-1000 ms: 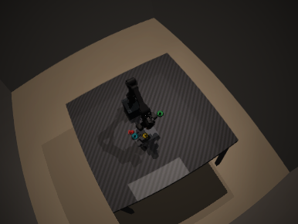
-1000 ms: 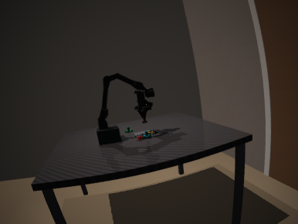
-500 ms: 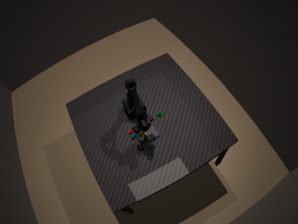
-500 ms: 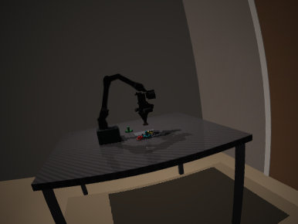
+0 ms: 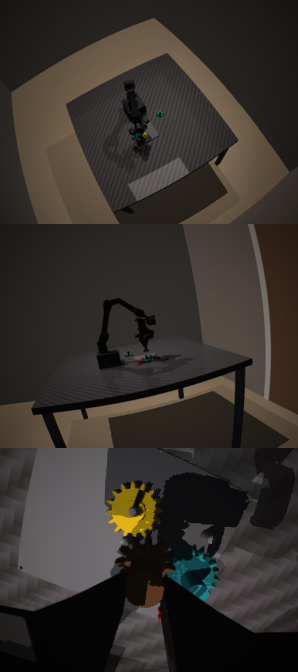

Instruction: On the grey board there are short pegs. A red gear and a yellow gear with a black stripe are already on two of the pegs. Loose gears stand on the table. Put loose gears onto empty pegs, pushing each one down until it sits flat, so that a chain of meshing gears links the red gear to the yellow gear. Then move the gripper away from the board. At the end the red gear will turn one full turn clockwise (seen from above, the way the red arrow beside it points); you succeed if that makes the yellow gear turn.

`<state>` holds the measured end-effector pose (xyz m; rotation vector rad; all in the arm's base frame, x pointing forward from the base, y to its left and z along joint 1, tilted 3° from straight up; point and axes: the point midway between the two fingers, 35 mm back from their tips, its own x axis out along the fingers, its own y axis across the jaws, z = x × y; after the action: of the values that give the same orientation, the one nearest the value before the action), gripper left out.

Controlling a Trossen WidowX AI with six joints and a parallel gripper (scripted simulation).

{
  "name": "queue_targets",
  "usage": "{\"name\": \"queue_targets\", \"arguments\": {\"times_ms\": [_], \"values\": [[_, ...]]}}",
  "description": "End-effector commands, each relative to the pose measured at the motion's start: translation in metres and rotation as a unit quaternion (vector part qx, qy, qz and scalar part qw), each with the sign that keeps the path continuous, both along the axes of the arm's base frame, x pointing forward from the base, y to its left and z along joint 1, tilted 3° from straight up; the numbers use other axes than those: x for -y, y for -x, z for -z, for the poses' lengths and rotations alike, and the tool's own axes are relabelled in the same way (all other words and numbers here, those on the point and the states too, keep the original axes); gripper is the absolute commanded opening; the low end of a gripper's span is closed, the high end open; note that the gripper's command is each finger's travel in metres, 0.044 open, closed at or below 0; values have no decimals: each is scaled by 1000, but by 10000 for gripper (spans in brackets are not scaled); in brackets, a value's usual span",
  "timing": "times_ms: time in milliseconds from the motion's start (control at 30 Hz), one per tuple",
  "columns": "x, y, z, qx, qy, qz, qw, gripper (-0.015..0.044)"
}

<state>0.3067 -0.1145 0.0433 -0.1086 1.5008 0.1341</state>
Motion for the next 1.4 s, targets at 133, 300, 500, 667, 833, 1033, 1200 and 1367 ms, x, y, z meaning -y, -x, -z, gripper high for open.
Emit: {"name": "queue_targets", "arguments": {"times_ms": [133,300,500,667,833,1033,1200,1367], "values": [[8,4,5,-1,-2,-5,1000,0],[8,5,4,-1,0,-38,999,0],[8,5,4,1,5,-121,993,0],[8,5,3,3,10,-193,981,0],[8,5,3,5,14,-264,964,0],[8,5,3,7,20,-349,937,0],[8,5,3,9,24,-418,908,0],[8,5,3,10,28,-484,875,0]]}}
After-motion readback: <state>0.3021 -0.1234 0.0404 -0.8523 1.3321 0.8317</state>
